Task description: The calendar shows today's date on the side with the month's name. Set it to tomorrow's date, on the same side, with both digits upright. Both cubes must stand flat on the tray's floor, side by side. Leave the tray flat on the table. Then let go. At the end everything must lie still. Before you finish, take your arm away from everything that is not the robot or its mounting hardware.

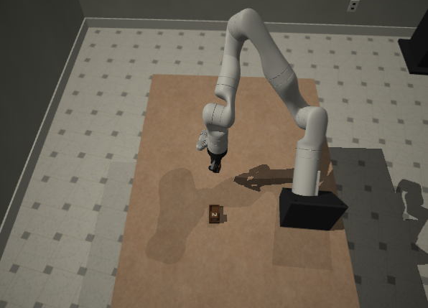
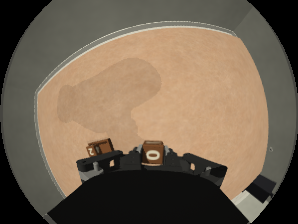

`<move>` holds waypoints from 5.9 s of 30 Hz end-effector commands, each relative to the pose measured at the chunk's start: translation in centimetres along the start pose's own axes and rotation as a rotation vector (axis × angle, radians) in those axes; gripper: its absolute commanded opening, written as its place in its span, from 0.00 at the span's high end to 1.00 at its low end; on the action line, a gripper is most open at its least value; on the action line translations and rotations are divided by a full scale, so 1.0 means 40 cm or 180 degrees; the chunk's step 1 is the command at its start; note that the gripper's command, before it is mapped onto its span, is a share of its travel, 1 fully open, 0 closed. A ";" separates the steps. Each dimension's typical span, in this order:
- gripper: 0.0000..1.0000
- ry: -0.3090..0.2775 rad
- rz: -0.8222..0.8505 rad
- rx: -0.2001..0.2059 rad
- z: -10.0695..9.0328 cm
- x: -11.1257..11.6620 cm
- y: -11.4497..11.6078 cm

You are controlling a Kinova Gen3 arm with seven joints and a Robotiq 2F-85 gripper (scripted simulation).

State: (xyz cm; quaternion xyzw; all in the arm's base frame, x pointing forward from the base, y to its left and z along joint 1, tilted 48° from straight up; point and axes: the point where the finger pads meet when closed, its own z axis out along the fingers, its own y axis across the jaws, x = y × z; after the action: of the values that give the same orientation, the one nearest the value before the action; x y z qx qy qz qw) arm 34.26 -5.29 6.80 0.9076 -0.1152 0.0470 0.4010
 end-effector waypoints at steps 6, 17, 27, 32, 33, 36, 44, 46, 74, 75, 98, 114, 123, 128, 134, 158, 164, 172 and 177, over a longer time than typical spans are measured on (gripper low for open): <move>0.74 -0.0006 -0.0003 -0.0002 0.051 0.000 0.001; 0.74 -0.0006 -0.0003 -0.0002 0.157 0.001 0.001; 0.74 -0.0006 -0.0003 -0.0002 0.228 0.003 0.002; 0.74 -0.0007 -0.0003 -0.0002 0.232 0.003 0.002; 0.74 -0.0007 -0.0003 -0.0002 0.232 0.003 0.002; 0.74 -0.0007 -0.0003 -0.0002 0.232 0.003 0.002; 0.74 -0.0007 -0.0003 -0.0002 0.232 0.003 0.002; 0.74 -0.0007 -0.0003 -0.0002 0.232 0.003 0.002; 0.74 -0.0007 -0.0003 -0.0002 0.232 0.003 0.002; 0.74 -0.0007 -0.0003 -0.0002 0.232 0.003 0.002; 0.74 -0.0007 -0.0003 -0.0002 0.232 0.004 0.002; 0.74 -0.0006 -0.0003 -0.0002 0.234 0.004 0.002; 0.74 -0.0006 -0.0003 -0.0002 0.240 0.004 0.002; 0.74 -0.0007 -0.0003 -0.0002 0.242 0.004 0.002; 0.74 -0.0007 -0.0003 -0.0002 0.242 0.004 0.002; 0.74 -0.0007 -0.0003 -0.0002 0.242 0.004 0.002; 0.74 -0.0007 -0.0003 -0.0002 0.242 0.004 0.002; 0.74 -0.0007 -0.0003 -0.0002 0.242 0.004 0.002; 0.74 -0.0007 -0.0003 -0.0002 0.242 0.004 0.002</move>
State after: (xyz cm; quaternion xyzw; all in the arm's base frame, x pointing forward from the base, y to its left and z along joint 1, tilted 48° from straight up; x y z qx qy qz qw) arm 34.31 -12.58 0.34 0.9074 -0.1156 0.0453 0.4016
